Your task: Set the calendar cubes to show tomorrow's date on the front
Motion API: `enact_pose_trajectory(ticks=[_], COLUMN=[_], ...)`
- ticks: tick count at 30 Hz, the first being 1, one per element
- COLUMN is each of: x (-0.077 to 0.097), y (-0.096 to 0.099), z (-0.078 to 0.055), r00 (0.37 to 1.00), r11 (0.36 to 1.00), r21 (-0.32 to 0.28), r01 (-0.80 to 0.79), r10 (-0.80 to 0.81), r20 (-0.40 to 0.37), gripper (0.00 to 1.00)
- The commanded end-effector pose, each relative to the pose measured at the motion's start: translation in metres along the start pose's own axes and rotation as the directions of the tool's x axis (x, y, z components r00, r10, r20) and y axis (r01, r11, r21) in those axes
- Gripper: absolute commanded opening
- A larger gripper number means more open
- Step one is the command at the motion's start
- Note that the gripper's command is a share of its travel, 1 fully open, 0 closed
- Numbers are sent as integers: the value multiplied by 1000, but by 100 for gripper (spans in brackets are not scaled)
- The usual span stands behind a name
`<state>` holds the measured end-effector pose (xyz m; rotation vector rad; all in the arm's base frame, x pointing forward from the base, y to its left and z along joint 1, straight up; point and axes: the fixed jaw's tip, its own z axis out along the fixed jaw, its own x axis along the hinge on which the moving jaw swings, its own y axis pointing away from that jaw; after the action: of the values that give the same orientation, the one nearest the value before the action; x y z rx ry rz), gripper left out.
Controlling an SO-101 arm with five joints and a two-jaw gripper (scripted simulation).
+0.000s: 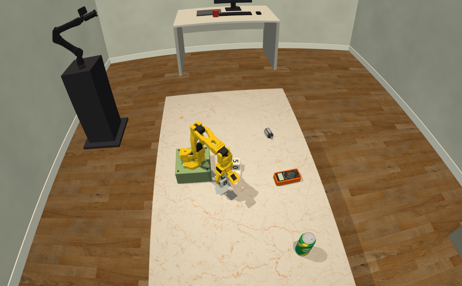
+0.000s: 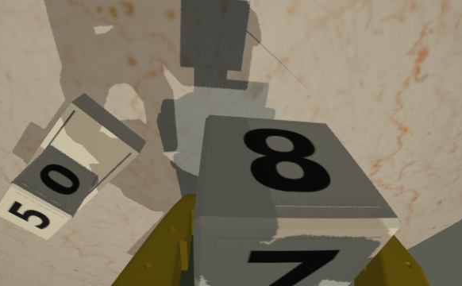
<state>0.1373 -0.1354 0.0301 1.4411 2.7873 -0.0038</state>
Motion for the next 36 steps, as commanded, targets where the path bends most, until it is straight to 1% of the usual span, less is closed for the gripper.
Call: enact_pose_trajectory(ticks=[1, 5, 15, 36], x=[-2, -2, -2, 1], y=[-11, -14, -15, -15], z=[-3, -2, -2, -2], r00=[998, 997, 997, 998], r11=[998, 997, 997, 998], r21=[-4, -3, -3, -1], r01=[-61, -80, -73, 57], r10=[61, 80, 73, -57], r20=[20, 20, 20, 20], gripper=[0, 0, 0, 0])
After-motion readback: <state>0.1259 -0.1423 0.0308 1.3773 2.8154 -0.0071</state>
